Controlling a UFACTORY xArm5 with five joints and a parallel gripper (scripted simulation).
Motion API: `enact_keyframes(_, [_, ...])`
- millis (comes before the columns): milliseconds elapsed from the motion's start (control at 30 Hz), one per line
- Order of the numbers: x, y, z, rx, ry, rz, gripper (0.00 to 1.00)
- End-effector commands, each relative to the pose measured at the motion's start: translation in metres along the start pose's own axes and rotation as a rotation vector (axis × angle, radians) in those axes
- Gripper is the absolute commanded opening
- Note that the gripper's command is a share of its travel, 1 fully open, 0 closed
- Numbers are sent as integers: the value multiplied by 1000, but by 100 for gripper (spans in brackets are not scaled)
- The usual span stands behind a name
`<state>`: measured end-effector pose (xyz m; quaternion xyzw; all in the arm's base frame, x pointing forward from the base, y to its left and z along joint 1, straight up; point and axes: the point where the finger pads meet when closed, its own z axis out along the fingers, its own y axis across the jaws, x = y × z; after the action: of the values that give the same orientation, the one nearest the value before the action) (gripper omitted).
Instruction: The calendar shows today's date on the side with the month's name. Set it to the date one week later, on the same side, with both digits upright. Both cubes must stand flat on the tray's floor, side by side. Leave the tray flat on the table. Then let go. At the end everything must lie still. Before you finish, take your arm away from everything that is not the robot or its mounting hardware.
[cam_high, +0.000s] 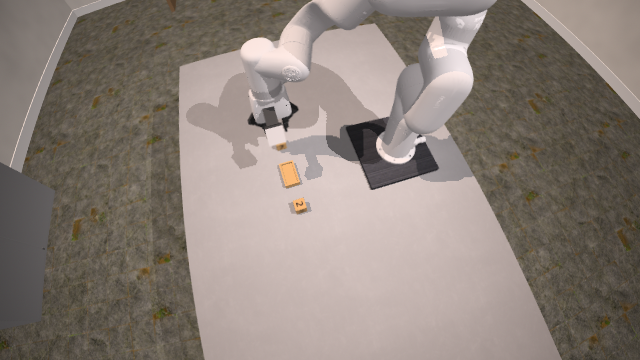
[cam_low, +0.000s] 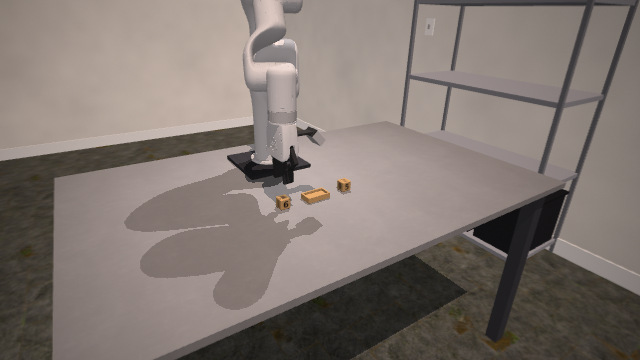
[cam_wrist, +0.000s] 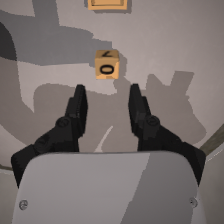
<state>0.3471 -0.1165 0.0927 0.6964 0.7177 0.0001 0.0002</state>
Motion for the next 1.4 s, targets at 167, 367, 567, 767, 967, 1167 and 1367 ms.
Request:
enact_keyframes(167, [0,0,-15,0,0,0,49])
enact_keyframes(367, [0,0,-15,0,0,0,100])
enact_keyframes(567, [0,0,-15,0,0,0,100])
enact_keyframes(767, [0,0,-15,0,0,0,100])
enact_keyframes(967, [32,8,-14,-1,0,1,100])
enact_keyframes(1167, [81,16,-11,-1,0,1,100])
enact_keyframes(1367, [140,15,-9,-1,0,2,100])
